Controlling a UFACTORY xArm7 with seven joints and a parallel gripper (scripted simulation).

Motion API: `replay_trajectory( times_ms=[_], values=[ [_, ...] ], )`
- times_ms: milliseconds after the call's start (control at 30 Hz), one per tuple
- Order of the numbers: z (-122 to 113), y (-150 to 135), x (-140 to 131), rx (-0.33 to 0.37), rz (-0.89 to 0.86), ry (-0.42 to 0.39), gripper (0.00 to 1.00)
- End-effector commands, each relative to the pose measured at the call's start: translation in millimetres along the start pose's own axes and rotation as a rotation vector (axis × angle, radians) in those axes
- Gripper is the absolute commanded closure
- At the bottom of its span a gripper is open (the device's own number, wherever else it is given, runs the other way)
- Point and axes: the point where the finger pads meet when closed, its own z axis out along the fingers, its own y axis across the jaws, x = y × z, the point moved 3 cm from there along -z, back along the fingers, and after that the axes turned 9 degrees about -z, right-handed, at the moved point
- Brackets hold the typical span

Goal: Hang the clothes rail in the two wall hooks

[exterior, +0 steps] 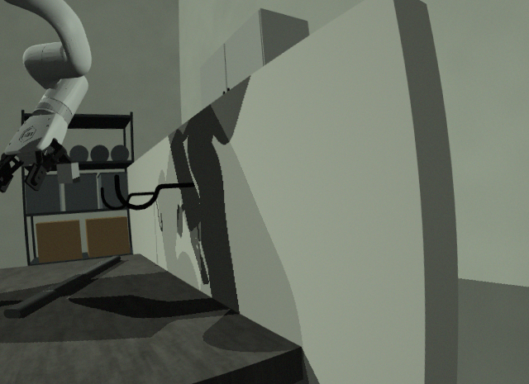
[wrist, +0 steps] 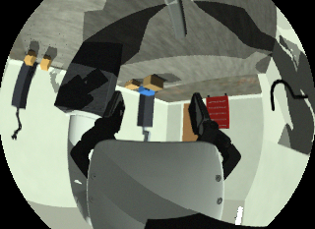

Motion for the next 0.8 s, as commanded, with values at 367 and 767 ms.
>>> replay_trajectory(
  times_ms=[367,767],
  values=[
    [-36.5,0.1,46.5,-0.052,-0.092,0.172,0.0],
    [-67.0,-3.0,76.2,-0.121,-0.187,0.344,0.0]
  ],
)
